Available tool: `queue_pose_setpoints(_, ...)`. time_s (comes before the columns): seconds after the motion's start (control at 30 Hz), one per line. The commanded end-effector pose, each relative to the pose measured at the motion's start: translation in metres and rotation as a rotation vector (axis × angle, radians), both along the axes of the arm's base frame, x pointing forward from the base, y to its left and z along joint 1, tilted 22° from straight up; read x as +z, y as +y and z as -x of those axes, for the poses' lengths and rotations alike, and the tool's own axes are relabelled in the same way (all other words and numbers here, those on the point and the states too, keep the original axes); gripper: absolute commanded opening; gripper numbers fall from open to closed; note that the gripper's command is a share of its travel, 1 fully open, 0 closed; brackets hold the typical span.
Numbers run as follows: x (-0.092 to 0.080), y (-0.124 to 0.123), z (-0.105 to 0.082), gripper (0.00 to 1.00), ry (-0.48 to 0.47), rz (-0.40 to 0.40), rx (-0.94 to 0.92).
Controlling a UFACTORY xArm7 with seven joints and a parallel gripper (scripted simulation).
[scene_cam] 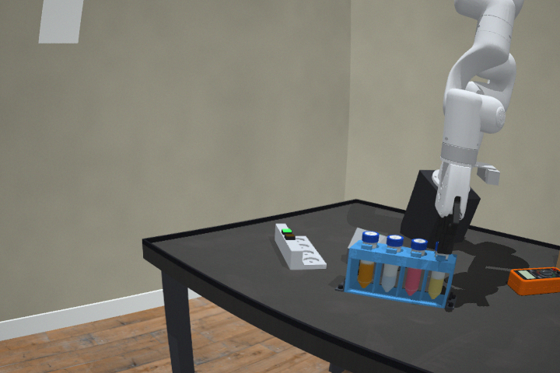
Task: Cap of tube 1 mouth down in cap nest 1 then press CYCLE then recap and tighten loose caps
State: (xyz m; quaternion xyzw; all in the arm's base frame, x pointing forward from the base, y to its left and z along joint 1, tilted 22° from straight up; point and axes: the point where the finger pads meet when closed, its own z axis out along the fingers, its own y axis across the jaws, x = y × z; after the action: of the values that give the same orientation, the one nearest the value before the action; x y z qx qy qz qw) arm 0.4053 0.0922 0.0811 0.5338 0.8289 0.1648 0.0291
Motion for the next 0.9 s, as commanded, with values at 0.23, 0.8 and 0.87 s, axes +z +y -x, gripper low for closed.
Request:
queue_pose_setpoints(0.23,0.0007,-0.0004,-0.0013,0.46,-0.145,0.052,0.477)
queue_pose_setpoints(0.8,0.0007,-0.0004,-0.0014,0.00,-0.145,0.052,0.477)
queue_pose_setpoints(0.87,0.0006,-0.0004,-0.0014,0.00,-0.145,0.052,0.477)
